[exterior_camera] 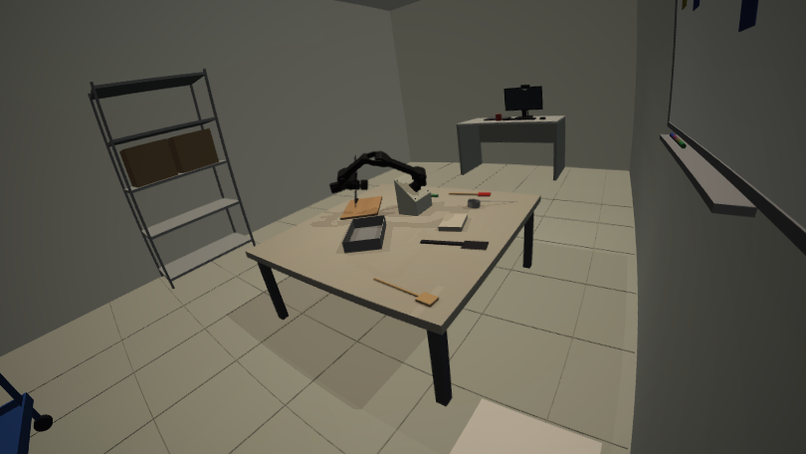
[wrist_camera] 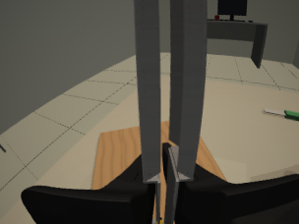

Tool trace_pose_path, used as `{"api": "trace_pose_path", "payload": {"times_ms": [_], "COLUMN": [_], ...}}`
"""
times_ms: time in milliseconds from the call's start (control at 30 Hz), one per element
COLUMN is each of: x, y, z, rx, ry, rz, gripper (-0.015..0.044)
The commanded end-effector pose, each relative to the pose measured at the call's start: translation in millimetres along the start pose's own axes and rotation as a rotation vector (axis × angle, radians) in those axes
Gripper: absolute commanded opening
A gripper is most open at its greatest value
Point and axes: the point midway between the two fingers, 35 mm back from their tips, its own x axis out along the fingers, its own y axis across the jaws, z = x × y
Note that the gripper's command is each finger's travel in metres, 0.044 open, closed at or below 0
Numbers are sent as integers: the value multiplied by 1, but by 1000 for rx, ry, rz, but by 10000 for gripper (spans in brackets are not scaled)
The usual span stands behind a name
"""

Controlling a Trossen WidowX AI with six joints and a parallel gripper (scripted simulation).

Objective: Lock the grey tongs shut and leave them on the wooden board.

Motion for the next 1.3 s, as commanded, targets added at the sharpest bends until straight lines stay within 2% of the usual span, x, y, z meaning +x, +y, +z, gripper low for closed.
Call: {"api": "trace_pose_path", "payload": {"times_ms": [0,467,900,1267], "x": [9,31,32,32], "y": [-1,-4,3,3], "z": [2,3,24,26], "rx": [-5,-12,48,53], "ry": [101,671,1193,1219], "rz": [-43,-158,-107,-100], "gripper": [-150,-150,-150,-150]}}
